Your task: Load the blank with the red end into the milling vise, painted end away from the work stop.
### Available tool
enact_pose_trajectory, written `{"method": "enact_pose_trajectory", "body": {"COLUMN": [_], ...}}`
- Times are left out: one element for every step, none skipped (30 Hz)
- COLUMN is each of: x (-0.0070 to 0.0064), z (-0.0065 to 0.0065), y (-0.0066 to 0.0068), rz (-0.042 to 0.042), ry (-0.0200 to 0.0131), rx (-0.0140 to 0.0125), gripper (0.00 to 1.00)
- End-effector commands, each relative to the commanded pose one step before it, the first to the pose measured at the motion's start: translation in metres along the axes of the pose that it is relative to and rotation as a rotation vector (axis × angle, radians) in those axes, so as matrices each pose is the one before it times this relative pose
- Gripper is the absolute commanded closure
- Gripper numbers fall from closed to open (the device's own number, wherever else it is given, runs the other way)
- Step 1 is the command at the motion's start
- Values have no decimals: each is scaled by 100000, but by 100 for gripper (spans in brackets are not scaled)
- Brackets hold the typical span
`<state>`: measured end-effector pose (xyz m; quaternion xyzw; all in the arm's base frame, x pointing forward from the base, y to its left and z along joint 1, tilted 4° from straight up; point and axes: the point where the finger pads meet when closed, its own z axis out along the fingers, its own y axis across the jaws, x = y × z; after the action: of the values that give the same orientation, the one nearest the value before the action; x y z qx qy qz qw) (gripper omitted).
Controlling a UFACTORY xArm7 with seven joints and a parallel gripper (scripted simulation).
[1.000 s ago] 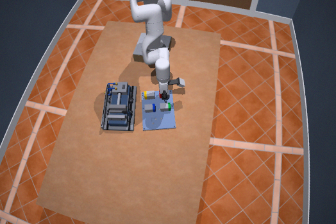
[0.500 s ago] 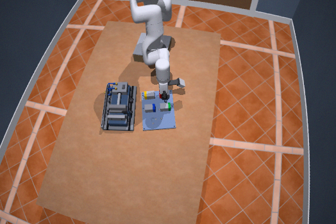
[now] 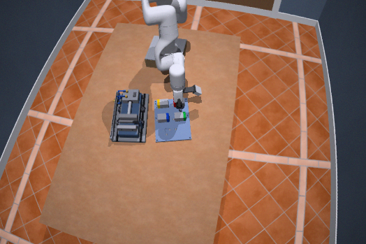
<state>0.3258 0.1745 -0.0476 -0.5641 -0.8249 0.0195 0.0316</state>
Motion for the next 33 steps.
{"method": "enact_pose_trajectory", "body": {"x": [7,0,0,0,0,0,0,0,0,0,0,0,0,0,0,0,0,0,0,0,0,0,0,0,0,0,0,0,0,0,0,0,0], "z": [-162,0,0,0,0,0,0,0,-5,-9,-9,-9,-9,-9,-9,-9,-9,-9,0,0,0,0,0,0,0,2,0,0,0,0,0,0,0], "y": [146,0,0,0,0,0,0,0,1,0,0,0,0,0,0,0,0,0,0,0,0,0,0,0,0,0,0,0,0,0,0,0,0], "rz": [0,0,0,0,0,0,0,0,0,0,0,0,0,0,0,0,0,0,0,0,0,0,0,0,0,0,0,0,0,0,0,0,0], "ry": [11,0,0,0,0,0,0,0,-1,0,0,0,0,0,0,0,0,0,0,0,0,0,0,0,0,0,0,0,0,0,0,0,0], "rx": [-358,0,0,0,0,0,0,0,-2,0,0,0,0,0,0,0,0,0,0,0,0,0,0,0,0,0,0,0,0,0,0,0,0], "gripper": [30,30,30,30,30,30,30,30,30,30,30,30,30,30,30,30,30,30,30,30,30,30,30,30,30,100,100,100,100,100,100,100,100]}}
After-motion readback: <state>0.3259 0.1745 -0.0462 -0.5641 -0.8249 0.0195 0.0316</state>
